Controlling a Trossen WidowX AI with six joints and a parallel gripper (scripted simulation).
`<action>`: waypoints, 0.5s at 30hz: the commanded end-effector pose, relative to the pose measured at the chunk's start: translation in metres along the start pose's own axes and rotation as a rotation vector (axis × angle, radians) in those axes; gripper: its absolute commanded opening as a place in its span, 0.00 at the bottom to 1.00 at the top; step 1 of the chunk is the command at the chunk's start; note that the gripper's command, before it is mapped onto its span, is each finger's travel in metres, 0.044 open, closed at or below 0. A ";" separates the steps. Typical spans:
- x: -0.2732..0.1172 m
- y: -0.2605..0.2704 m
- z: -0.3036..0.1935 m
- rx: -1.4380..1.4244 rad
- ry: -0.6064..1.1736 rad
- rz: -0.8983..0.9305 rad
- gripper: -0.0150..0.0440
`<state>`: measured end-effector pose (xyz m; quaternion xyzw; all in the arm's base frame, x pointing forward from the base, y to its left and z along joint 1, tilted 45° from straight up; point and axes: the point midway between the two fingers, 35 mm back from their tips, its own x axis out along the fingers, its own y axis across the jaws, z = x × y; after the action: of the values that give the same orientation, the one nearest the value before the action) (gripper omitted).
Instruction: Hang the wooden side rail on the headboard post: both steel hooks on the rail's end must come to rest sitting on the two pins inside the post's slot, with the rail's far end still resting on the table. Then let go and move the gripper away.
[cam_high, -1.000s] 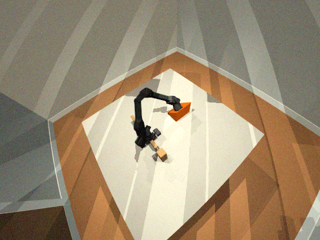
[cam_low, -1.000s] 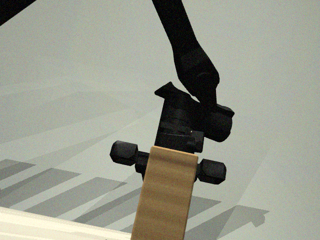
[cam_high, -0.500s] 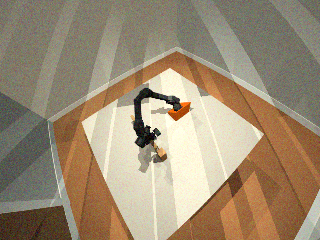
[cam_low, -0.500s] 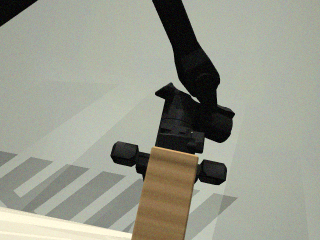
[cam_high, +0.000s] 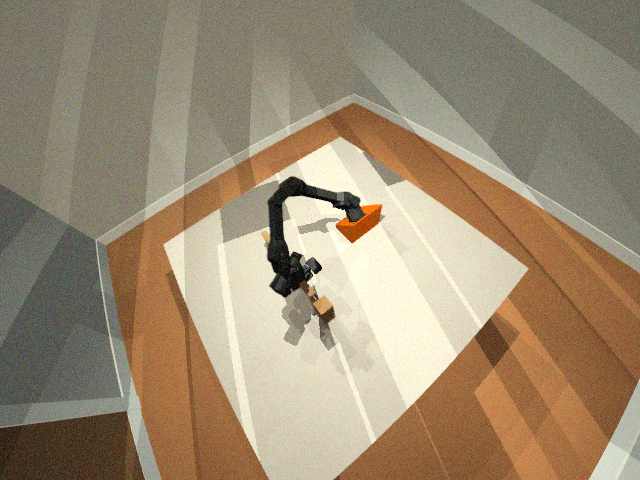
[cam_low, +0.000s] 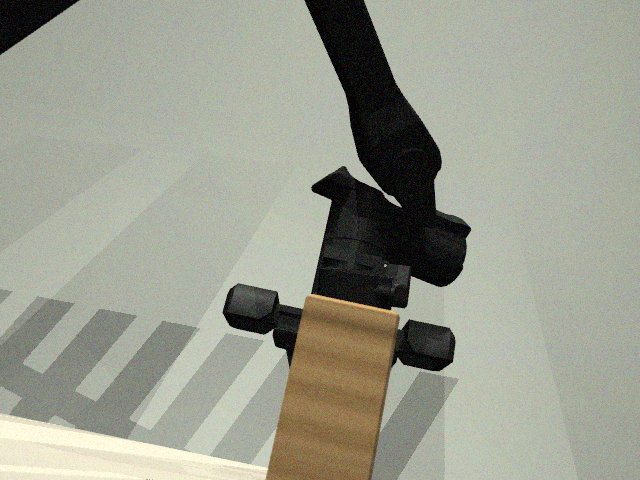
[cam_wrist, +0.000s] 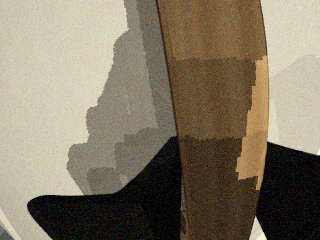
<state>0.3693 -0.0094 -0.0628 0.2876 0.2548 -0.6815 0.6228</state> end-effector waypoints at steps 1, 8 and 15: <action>-0.007 0.003 -0.004 -0.004 0.007 0.016 0.25; -0.007 0.004 -0.004 -0.004 0.007 0.016 0.25; -0.007 0.004 -0.005 -0.004 0.007 0.016 0.25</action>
<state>0.3706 -0.0082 -0.0632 0.2879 0.2555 -0.6814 0.6225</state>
